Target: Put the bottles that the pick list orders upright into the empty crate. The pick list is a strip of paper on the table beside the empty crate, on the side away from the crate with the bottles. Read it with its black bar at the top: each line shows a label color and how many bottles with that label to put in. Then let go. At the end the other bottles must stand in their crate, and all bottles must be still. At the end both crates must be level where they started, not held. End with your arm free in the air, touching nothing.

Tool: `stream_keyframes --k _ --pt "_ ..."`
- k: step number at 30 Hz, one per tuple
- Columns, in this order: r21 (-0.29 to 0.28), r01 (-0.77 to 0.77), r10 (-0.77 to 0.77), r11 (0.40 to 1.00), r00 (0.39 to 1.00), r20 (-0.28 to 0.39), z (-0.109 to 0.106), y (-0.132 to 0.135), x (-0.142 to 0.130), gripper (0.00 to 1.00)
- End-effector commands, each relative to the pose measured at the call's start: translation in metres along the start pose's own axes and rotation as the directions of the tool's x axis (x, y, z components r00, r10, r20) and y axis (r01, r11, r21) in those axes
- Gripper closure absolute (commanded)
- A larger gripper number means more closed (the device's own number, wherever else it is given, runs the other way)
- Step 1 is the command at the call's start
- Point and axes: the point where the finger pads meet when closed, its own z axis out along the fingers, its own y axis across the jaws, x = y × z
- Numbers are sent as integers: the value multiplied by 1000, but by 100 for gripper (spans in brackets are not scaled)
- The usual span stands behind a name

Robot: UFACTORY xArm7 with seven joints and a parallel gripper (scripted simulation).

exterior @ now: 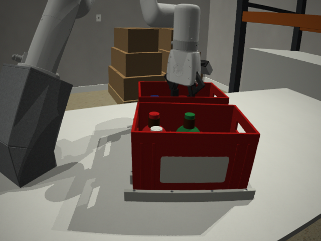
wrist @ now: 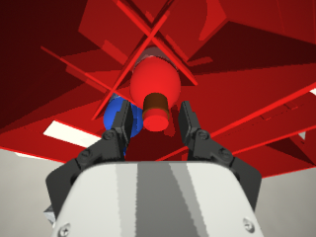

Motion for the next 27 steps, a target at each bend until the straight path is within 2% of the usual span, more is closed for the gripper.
stream_keyframes --k 1,7,27 --pt "-3 0 0 1000 1000 -2 -1 1 1 35" --pt "-3 0 0 1000 1000 -2 -9 1 1 35" --pt "-3 0 0 1000 1000 -2 -57 1 1 35"
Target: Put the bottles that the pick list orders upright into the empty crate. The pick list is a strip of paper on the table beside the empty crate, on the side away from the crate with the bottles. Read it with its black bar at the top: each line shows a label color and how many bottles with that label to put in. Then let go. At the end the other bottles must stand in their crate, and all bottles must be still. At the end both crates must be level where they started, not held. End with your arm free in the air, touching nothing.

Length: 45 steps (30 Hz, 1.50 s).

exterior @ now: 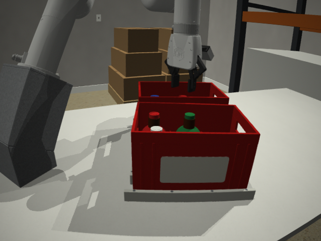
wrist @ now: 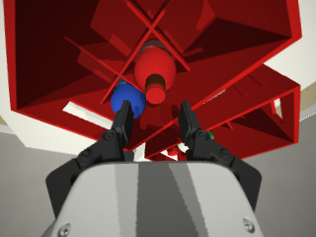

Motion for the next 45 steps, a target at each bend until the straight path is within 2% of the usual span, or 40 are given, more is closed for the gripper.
stream_keyframes --k 1,11,45 --pt "-2 0 0 1000 1000 -2 -11 1 1 35" --pt "-2 0 0 1000 1000 -2 -38 1 1 35" --pt "-2 0 0 1000 1000 -2 -38 1 1 35"
